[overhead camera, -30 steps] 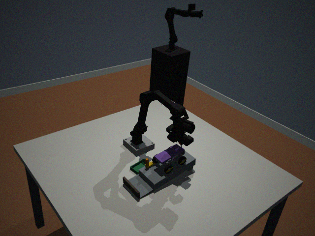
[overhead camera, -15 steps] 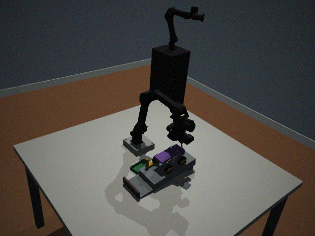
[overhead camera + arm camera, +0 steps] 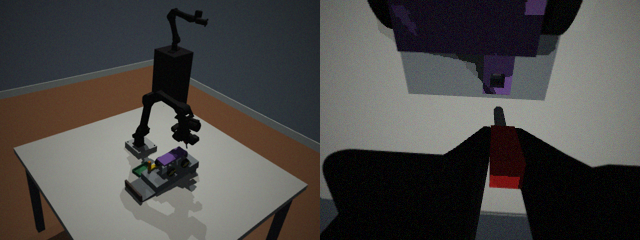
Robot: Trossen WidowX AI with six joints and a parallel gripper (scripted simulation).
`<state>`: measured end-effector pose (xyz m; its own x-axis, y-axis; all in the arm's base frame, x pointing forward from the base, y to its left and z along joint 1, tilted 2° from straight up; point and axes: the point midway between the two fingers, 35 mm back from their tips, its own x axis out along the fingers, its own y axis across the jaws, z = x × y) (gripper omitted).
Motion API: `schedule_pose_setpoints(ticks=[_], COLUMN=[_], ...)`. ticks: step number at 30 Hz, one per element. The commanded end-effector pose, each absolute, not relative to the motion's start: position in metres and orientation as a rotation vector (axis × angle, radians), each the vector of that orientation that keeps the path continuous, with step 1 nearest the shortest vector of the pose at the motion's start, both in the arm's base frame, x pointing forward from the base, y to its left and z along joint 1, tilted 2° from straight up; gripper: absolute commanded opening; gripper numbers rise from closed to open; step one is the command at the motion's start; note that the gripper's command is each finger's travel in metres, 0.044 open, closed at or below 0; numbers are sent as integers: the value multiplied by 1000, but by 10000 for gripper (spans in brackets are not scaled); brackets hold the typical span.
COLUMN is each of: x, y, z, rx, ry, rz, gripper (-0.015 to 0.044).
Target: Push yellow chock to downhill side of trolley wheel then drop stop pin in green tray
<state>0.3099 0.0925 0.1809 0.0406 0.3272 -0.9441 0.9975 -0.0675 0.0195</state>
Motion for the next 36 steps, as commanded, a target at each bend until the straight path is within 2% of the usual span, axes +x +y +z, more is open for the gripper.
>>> schedule_pose_setpoints(ticks=[1, 7, 36], x=[311, 310, 229], y=[100, 105, 115], z=[183, 185, 180], rx=[1523, 1523, 1521], ry=[1395, 1396, 1402], rz=[-1055, -1055, -1060], gripper=[0, 0, 0])
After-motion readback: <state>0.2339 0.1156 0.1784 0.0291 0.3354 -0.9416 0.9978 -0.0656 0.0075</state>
